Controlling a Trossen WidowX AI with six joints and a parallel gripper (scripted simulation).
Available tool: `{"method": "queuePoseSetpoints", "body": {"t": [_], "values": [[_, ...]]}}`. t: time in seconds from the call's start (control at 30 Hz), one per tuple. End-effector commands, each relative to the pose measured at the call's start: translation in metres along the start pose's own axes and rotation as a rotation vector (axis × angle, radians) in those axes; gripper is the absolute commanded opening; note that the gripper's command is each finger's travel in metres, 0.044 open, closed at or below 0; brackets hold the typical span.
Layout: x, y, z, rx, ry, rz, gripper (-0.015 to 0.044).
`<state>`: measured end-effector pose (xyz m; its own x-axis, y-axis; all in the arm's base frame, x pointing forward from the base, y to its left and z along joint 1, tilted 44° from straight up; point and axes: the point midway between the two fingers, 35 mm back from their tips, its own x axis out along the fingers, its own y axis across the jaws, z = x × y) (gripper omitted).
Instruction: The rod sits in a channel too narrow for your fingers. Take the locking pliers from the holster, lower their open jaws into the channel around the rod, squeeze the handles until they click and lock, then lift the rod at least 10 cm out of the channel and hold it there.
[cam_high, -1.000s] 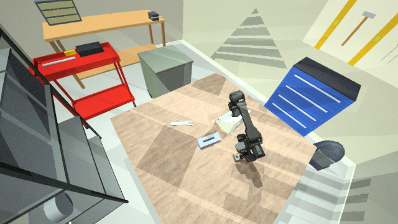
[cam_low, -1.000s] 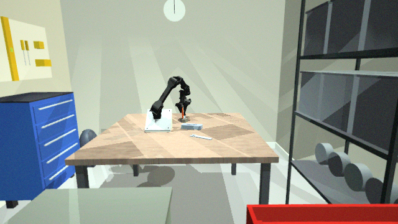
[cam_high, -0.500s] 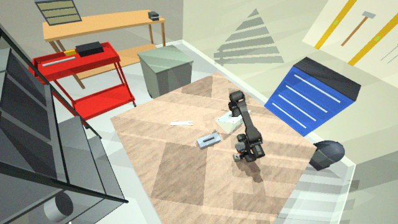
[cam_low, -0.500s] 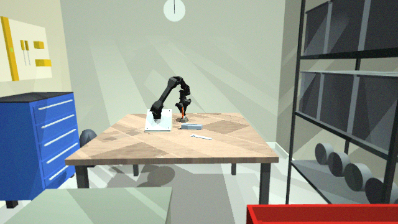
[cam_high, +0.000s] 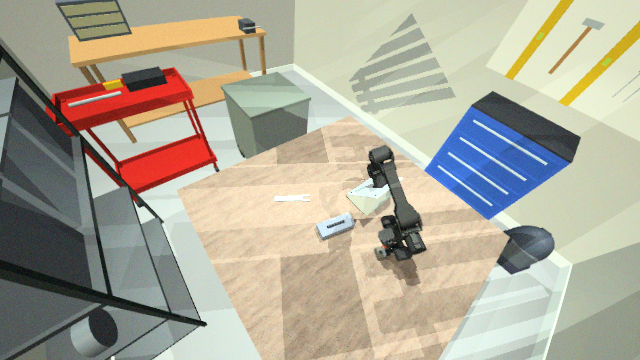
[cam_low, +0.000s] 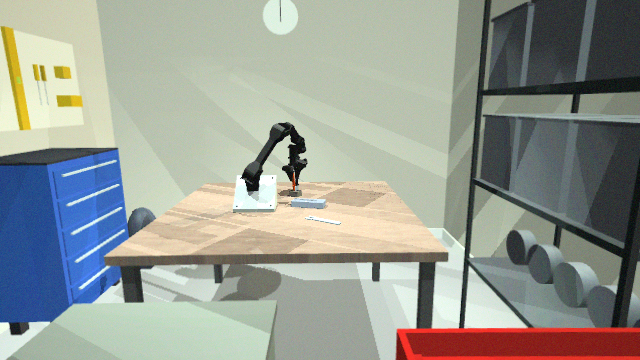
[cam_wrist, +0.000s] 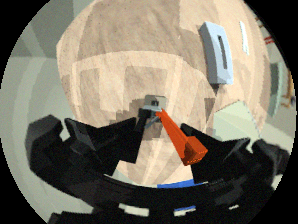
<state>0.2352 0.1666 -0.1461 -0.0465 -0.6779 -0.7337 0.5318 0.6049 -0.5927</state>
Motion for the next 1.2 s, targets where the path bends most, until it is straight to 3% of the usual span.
{"method": "queuePoseSetpoints", "body": {"t": [0.0, 1.17], "values": [[0.0, 0.0, 0.0, -0.005, -0.004, 0.001, 0.0316], [-0.038, 0.002, -0.001, -0.001, -0.001, -0.02, 0.0316]]}}
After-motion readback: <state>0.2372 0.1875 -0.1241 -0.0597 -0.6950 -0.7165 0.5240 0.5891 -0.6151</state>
